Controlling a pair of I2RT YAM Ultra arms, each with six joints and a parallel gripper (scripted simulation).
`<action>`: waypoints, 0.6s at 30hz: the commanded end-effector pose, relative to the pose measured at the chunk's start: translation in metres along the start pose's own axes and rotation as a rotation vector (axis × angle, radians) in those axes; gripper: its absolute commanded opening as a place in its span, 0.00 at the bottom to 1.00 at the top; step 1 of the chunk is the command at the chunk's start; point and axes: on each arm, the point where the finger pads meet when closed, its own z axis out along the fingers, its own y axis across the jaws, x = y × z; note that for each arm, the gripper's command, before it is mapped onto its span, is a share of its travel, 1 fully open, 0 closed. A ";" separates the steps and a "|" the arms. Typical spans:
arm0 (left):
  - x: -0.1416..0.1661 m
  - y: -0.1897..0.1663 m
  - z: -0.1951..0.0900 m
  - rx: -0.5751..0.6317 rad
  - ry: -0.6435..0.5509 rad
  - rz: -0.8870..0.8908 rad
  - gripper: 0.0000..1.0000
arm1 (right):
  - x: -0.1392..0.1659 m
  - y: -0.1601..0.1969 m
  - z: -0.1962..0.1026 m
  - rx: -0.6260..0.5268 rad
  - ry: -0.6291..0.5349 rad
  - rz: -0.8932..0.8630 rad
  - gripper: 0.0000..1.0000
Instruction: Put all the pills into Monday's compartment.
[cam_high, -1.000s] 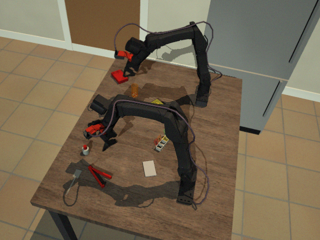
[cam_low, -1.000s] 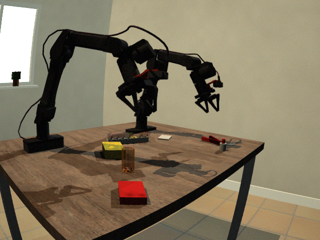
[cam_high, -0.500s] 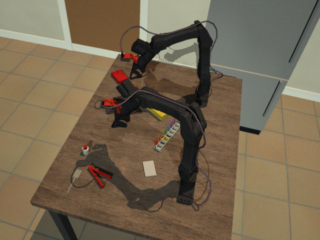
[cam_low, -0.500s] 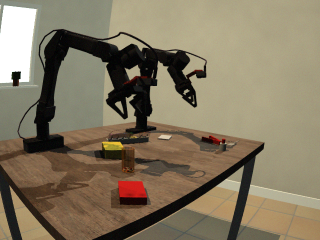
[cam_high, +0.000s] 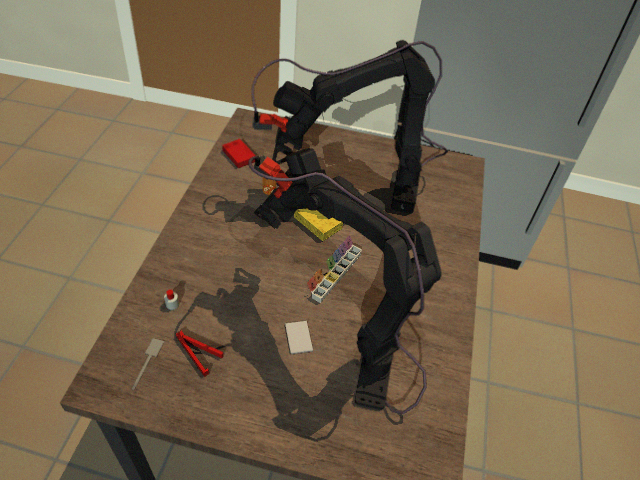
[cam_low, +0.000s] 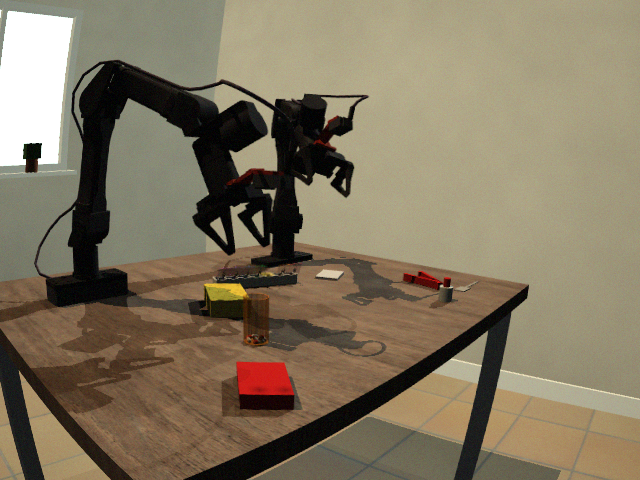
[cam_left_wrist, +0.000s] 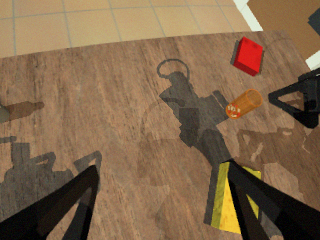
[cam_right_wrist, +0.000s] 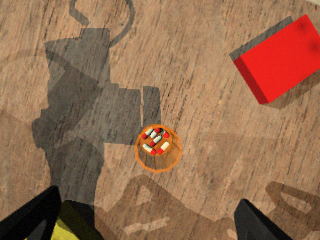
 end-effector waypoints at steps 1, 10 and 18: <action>-0.007 -0.038 -0.018 0.150 -0.103 0.172 1.00 | -0.003 0.001 -0.008 -0.046 -0.050 -0.008 1.00; 0.019 -0.099 -0.058 0.362 -0.216 0.436 1.00 | 0.019 -0.004 -0.004 -0.075 -0.026 -0.015 1.00; 0.046 -0.116 -0.077 0.437 -0.222 0.509 1.00 | 0.025 -0.008 -0.005 -0.062 -0.010 -0.004 1.00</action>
